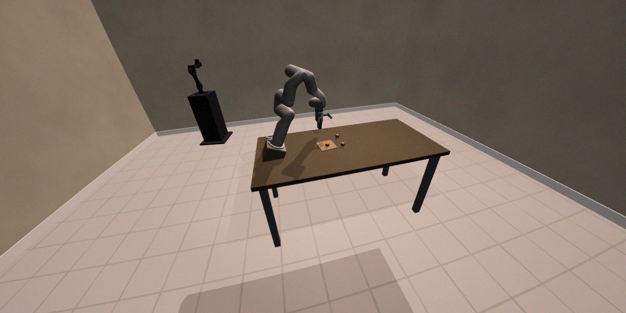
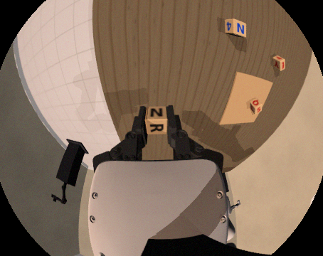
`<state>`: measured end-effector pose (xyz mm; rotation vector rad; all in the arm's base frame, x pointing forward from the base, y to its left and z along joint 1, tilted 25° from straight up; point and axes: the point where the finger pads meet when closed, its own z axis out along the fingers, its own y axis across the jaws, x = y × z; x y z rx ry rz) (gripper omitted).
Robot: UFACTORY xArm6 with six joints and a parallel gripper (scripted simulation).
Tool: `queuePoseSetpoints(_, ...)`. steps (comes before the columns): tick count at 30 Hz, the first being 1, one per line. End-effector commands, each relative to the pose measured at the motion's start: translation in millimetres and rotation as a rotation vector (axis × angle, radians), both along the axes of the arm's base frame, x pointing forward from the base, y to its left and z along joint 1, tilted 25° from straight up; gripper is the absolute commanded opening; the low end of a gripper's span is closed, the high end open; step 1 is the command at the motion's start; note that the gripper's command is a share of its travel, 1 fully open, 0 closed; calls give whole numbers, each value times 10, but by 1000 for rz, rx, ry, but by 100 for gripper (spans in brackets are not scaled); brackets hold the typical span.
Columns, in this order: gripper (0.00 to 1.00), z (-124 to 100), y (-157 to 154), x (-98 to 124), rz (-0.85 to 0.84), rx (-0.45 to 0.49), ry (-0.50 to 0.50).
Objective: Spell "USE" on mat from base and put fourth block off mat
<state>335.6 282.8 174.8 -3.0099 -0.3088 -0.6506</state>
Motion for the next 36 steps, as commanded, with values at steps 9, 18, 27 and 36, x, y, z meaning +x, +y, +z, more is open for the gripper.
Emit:
queuePoseSetpoints(9,21,9,3,16,-46,17,-27)
queuePoseSetpoints(18,21,10,0,4,-49,45,-185)
queuePoseSetpoints(27,21,-25,1,-19,-53,68,-326)
queuePoseSetpoints(36,21,-35,4,-25,-54,93,-454)
